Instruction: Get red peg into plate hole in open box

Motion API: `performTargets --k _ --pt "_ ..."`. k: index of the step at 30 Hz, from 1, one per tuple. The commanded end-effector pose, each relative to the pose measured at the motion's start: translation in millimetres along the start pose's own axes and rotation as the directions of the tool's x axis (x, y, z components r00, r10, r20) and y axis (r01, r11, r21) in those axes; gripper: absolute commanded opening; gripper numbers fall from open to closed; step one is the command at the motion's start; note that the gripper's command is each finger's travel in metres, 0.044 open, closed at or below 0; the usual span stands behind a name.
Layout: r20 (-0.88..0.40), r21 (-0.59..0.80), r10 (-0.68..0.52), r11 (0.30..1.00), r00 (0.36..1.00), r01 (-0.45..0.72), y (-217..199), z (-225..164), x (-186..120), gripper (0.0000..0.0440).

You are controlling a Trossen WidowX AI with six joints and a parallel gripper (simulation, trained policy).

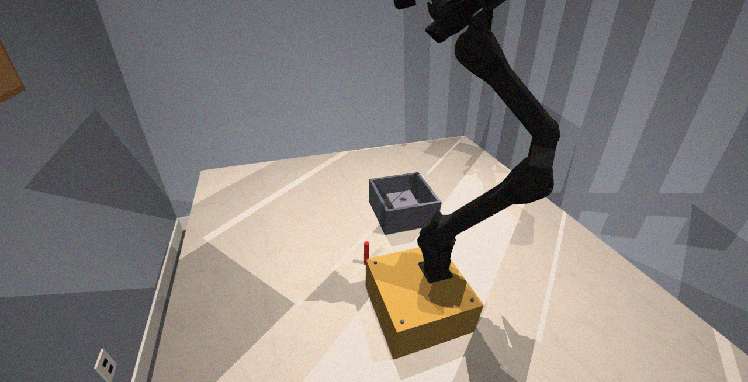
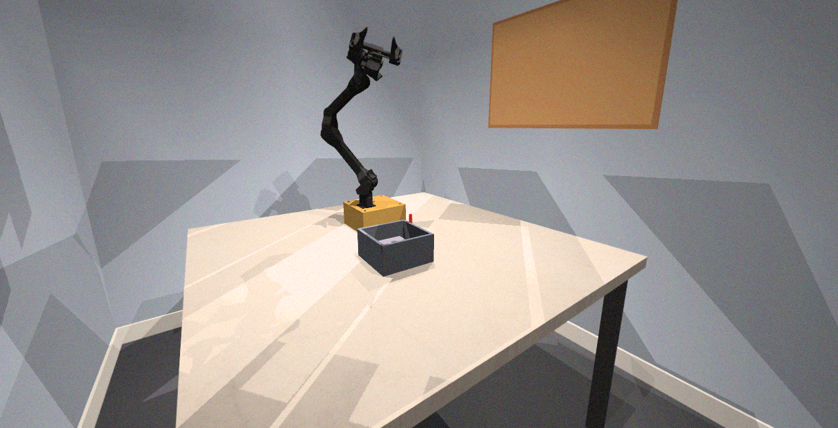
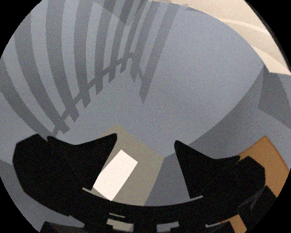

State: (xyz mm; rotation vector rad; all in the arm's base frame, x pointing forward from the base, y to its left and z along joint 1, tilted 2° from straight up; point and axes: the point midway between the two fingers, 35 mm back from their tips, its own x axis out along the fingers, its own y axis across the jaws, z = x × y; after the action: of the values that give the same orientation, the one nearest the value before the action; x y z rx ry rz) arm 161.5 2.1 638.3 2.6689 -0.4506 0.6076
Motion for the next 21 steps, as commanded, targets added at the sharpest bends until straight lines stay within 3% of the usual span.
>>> performTargets --k 1,11,21 --pt "-0.004 -0.143 -0.045 0.989 0.999 0.044 -18.7 6.8 2.3 0.0440" --pt "0.027 -0.447 -0.164 0.880 0.986 0.158 -61.1 31.9 5.8 0.0440" --pt "0.113 -0.681 -0.299 0.671 0.947 0.293 -104.4 70.2 4.2 0.0440"
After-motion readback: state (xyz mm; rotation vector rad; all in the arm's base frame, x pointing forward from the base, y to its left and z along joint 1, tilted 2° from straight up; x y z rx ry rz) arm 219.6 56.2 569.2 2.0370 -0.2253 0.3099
